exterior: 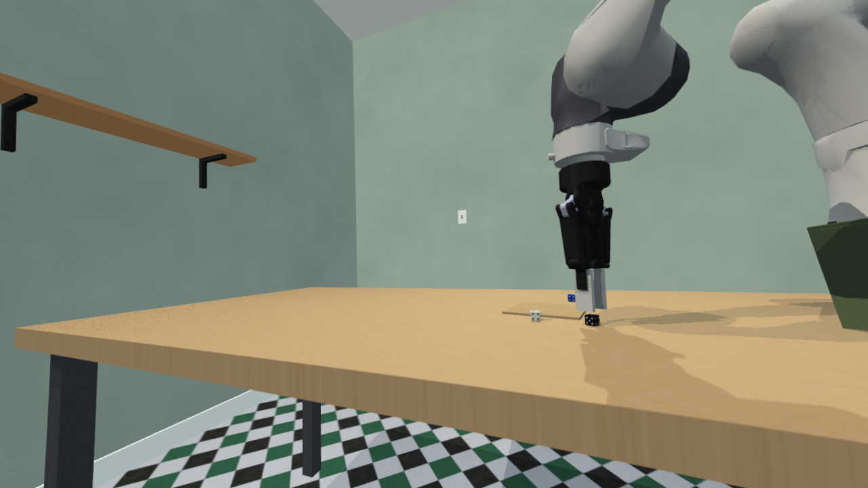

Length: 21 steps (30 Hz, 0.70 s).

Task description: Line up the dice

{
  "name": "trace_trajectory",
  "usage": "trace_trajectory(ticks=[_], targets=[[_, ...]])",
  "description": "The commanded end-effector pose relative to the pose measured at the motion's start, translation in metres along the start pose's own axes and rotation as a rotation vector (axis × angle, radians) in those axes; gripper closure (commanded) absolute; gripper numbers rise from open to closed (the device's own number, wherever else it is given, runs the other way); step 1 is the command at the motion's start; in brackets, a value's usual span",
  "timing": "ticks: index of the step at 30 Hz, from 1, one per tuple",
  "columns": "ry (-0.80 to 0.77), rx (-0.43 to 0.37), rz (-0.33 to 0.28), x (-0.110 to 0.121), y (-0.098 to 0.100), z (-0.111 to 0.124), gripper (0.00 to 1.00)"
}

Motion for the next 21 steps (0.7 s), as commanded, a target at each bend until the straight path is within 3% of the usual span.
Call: trace_trajectory(ticks=[1,21], targets=[[0.003,-0.003,0.0,0.0,0.0,0.001,0.81],[0.003,-0.003,0.0,0.0,-0.011,0.001,0.81]])
Point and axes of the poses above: the point where the finger pads meet when closed, its own y axis back along the fingers, its own x axis across the jaws, z = x × y, the point moved 9 cm from there along y, back along the fingers, and after that the axes turned 13 degrees about -y, right-handed, at the moved point
